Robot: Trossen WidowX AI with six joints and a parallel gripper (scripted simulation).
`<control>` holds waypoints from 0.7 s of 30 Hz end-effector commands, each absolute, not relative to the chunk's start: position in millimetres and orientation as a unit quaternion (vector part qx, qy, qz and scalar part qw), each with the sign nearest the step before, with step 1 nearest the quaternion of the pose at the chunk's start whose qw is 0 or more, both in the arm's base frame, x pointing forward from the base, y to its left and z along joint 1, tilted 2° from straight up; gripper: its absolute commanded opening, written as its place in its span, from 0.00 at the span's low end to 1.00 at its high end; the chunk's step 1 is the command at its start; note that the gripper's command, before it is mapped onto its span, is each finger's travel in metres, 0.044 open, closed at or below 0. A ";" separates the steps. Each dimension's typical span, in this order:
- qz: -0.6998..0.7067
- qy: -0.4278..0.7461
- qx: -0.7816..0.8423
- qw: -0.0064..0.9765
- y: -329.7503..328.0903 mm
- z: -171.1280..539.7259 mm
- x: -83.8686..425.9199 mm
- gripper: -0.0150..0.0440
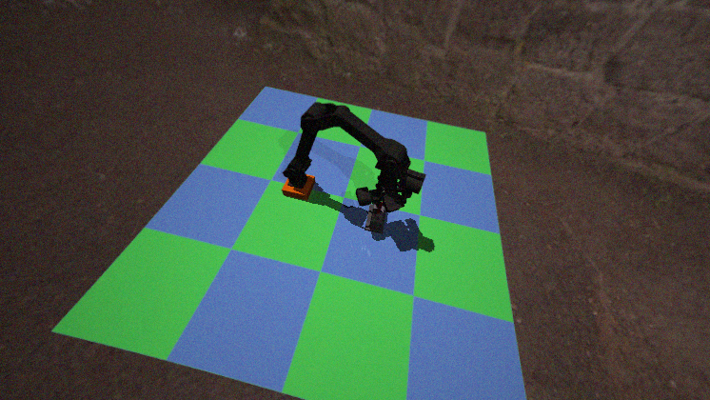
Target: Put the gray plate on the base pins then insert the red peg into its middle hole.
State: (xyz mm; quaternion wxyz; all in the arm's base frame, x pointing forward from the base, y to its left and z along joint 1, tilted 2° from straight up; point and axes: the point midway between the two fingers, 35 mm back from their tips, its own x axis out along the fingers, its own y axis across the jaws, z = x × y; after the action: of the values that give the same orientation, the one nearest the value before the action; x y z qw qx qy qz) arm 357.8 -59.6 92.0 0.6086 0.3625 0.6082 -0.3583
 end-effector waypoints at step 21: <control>-0.360 0.610 0.360 0.608 -59.0 99.9 358.4 0.51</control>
State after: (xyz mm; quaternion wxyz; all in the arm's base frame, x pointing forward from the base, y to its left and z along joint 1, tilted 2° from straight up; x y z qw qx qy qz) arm 358.5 -58.8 98.2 0.6082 0.3616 0.6093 -0.3579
